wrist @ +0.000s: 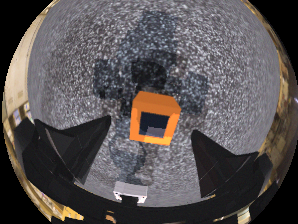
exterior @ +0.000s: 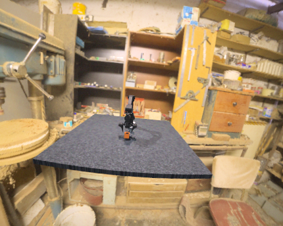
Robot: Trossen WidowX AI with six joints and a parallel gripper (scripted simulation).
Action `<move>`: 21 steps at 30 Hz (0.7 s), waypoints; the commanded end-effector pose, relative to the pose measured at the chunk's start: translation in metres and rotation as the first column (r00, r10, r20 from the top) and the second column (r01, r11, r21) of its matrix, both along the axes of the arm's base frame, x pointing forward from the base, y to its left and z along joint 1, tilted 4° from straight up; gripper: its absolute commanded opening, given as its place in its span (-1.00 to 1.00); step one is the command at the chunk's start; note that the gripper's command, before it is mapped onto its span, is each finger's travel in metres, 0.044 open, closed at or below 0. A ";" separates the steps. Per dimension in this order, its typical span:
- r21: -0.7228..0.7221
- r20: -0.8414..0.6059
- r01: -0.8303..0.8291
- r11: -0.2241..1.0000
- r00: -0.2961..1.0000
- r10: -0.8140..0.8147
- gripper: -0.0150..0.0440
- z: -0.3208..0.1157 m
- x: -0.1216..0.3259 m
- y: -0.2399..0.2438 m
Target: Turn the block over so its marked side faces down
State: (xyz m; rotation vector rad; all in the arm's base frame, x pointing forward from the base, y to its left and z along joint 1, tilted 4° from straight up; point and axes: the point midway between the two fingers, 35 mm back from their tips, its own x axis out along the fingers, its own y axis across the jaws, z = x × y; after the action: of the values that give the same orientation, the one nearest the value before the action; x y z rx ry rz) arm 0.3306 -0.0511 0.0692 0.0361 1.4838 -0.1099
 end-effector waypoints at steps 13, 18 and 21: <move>-0.002 -0.009 0.000 1.000 1.000 0.000 1.00 -0.027 0.000 -0.002; -0.002 -0.009 0.000 1.000 1.000 0.000 0.82 -0.029 0.000 -0.002; -0.002 -0.009 0.000 1.000 1.000 0.000 0.56 -0.029 0.000 -0.002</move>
State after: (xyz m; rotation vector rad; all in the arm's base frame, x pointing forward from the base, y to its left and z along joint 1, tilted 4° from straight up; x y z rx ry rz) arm 0.3309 -0.0525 0.0406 0.0384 1.4917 -0.1123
